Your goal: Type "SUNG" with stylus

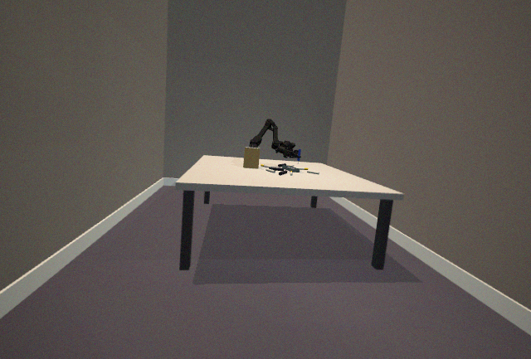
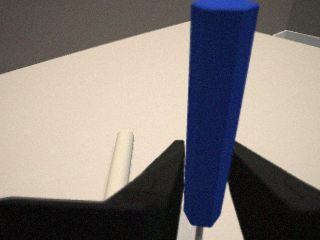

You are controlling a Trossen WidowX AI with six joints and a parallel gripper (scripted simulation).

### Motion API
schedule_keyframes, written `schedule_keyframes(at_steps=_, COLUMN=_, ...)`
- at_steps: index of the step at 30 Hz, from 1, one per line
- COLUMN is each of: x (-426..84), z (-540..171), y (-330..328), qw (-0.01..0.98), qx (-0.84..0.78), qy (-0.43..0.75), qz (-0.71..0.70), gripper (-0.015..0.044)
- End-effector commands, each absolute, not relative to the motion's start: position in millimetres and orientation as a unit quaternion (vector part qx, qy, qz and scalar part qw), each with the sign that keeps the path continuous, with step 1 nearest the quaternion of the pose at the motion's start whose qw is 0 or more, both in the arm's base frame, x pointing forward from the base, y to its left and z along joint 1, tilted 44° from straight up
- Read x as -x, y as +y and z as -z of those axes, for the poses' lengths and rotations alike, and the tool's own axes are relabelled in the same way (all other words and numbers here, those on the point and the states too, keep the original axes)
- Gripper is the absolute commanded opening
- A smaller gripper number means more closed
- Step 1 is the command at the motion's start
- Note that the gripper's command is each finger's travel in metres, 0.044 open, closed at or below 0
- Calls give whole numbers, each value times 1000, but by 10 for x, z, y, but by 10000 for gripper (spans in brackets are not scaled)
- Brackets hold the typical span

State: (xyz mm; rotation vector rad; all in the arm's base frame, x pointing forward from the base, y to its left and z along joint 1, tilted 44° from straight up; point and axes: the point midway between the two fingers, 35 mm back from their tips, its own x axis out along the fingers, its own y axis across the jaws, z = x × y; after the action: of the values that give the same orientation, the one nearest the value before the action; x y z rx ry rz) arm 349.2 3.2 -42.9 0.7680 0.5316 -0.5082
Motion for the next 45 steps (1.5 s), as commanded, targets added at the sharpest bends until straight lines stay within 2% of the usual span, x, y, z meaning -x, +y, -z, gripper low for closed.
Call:
schedule_keyframes(at_steps=1, x=-3496, z=407, y=18, qw=861, qx=-367, qy=245, qz=253, gripper=0)
schedule_keyframes(at_steps=29, x=-3457, z=657, y=258, qw=861, qx=-367, qy=245, qz=253, gripper=0)
schedule_keyframes(at_steps=32, x=-3460, z=674, y=275, qw=861, qx=-367, qy=246, qz=253, gripper=79)
schedule_keyframes(at_steps=45, x=-3461, z=677, y=278, qw=861, qx=-367, qy=246, qz=253, gripper=81)
